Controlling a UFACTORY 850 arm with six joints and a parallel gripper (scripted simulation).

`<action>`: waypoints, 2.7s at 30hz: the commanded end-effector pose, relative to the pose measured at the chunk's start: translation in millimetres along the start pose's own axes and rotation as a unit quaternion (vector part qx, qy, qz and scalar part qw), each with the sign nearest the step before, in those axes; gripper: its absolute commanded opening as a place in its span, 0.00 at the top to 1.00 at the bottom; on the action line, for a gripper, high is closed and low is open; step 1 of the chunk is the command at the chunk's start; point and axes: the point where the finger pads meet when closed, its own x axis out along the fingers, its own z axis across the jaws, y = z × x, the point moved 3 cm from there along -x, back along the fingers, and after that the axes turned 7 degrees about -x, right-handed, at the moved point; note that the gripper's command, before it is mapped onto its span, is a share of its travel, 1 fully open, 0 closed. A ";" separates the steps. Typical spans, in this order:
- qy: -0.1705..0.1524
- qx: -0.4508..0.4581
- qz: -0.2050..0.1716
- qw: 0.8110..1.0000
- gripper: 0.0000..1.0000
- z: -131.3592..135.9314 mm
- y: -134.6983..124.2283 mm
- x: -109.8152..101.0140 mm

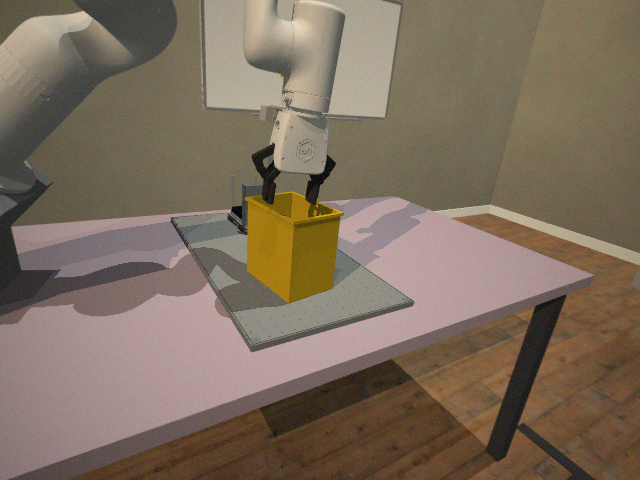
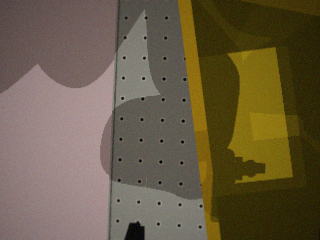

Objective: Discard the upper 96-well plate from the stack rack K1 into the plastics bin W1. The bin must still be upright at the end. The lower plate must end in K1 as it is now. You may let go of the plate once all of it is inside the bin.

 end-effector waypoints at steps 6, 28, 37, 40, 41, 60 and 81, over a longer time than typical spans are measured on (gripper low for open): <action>0.014 0.000 0.000 1.000 0.00 26.6 24.2 -1.3; 0.016 -0.001 -0.003 1.000 0.00 65.4 70.6 -2.9; 0.015 -0.001 -0.004 1.000 0.00 80.2 91.9 -2.4; 0.015 -0.001 -0.005 1.000 0.00 84.9 99.2 -2.4; 0.015 -0.001 -0.006 1.000 0.00 87.5 103.5 -2.4; 0.011 -0.001 -0.009 1.000 0.00 113.8 150.0 7.5; 0.011 -0.001 -0.009 1.000 0.00 115.6 153.7 7.5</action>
